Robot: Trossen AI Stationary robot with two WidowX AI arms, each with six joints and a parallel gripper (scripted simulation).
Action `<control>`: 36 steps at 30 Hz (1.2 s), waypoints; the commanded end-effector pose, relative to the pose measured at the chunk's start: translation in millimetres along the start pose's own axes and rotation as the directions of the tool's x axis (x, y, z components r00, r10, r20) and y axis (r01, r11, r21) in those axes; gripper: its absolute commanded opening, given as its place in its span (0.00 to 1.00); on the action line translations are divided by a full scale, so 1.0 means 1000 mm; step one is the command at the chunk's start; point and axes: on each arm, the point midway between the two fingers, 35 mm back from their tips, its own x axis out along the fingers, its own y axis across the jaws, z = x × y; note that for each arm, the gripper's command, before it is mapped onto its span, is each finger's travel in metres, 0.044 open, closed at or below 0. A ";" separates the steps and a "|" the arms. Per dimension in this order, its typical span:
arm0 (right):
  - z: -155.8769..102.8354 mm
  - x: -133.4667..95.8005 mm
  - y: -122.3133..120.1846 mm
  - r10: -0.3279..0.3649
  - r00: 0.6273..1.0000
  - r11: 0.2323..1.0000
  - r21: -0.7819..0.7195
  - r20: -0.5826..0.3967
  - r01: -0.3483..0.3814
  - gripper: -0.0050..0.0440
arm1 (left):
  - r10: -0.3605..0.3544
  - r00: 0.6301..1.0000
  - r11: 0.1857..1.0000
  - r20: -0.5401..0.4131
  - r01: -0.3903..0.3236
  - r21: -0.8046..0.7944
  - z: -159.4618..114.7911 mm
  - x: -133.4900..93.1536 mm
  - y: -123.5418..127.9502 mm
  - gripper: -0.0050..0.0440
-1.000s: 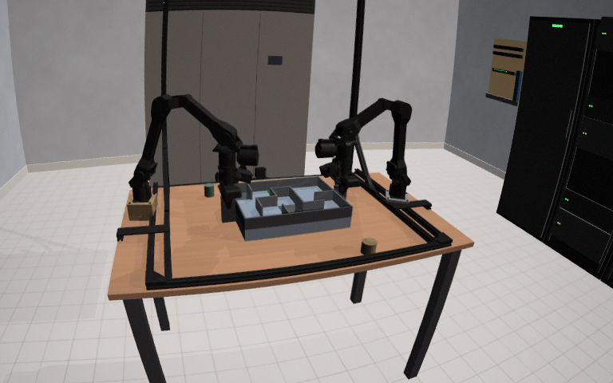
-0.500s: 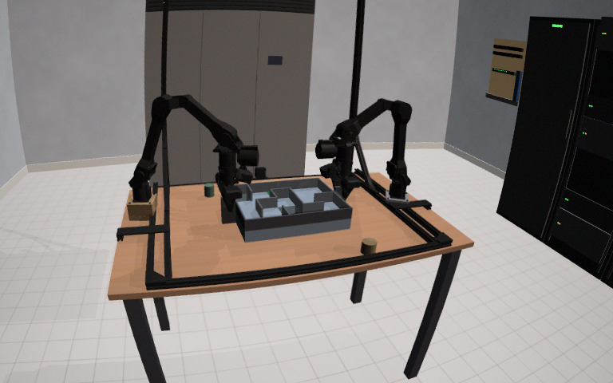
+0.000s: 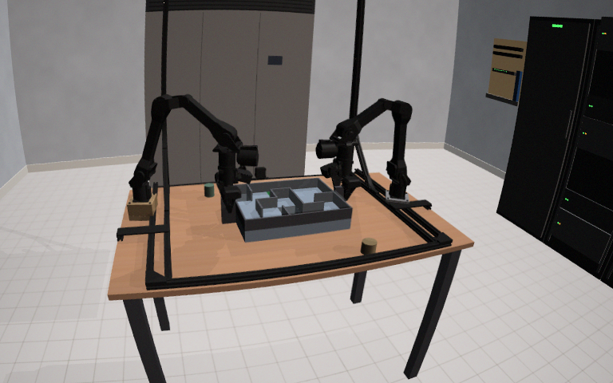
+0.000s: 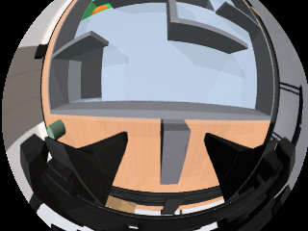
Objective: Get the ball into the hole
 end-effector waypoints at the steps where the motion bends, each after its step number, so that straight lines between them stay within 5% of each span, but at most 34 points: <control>1: -0.016 -0.032 -0.001 -0.005 1.000 1.000 0.002 0.005 0.005 0.92 | 0.001 1.000 1.000 0.013 -0.001 0.002 -0.014 -0.032 0.001 0.92; 5: -0.038 -0.065 0.001 -0.005 1.000 1.000 0.002 0.005 0.005 0.92 | 0.001 1.000 1.000 0.013 -0.001 0.002 -0.037 -0.064 0.002 0.92; 36: -0.038 -0.065 0.001 -0.005 1.000 1.000 0.002 0.005 0.005 0.92 | 0.001 1.000 1.000 0.013 -0.001 0.002 -0.037 -0.064 0.002 0.92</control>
